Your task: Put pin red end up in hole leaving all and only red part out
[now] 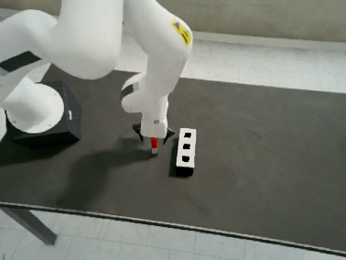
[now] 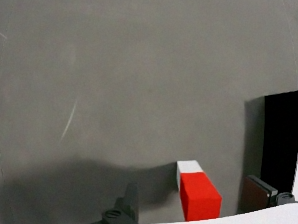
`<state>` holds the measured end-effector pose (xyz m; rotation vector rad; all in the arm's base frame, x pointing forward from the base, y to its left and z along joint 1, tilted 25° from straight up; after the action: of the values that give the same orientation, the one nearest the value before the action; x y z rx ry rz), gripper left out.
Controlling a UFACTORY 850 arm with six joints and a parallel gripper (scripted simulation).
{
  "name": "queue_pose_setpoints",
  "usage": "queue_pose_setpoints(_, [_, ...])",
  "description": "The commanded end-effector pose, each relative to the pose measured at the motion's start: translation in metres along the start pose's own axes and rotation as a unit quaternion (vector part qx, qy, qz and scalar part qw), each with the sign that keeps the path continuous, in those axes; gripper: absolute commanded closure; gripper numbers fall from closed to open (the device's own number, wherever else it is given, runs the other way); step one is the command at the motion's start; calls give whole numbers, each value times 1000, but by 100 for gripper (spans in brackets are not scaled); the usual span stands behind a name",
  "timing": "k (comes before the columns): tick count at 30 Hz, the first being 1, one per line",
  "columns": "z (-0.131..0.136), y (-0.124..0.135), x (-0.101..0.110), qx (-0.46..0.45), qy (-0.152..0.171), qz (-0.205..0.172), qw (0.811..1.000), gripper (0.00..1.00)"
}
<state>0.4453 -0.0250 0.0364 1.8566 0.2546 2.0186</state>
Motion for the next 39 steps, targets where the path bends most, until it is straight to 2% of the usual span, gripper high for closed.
queue_pose_setpoints(1, [1, 0, -3, 0, 3, 0, 1000, 0])
queue_pose_setpoints(6, [1, 0, -3, 0, 3, 0, 1000, 0])
queue_pose_setpoints(7, [1, 0, -2, 0, 2, 0, 1000, 100])
queue_pose_setpoints(39, [1, 0, -2, 0, 2, 0, 1000, 100])
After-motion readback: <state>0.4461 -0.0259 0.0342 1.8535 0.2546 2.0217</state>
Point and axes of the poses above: the point where the finger pads meet when closed, its own x axis back along the fingers, its own z axis across the jaws, y = z × x, the point moved 10 cm from there along x, back along the fingers, and after that the axes turned 5 degrees about -x, right-handed, at the moved point
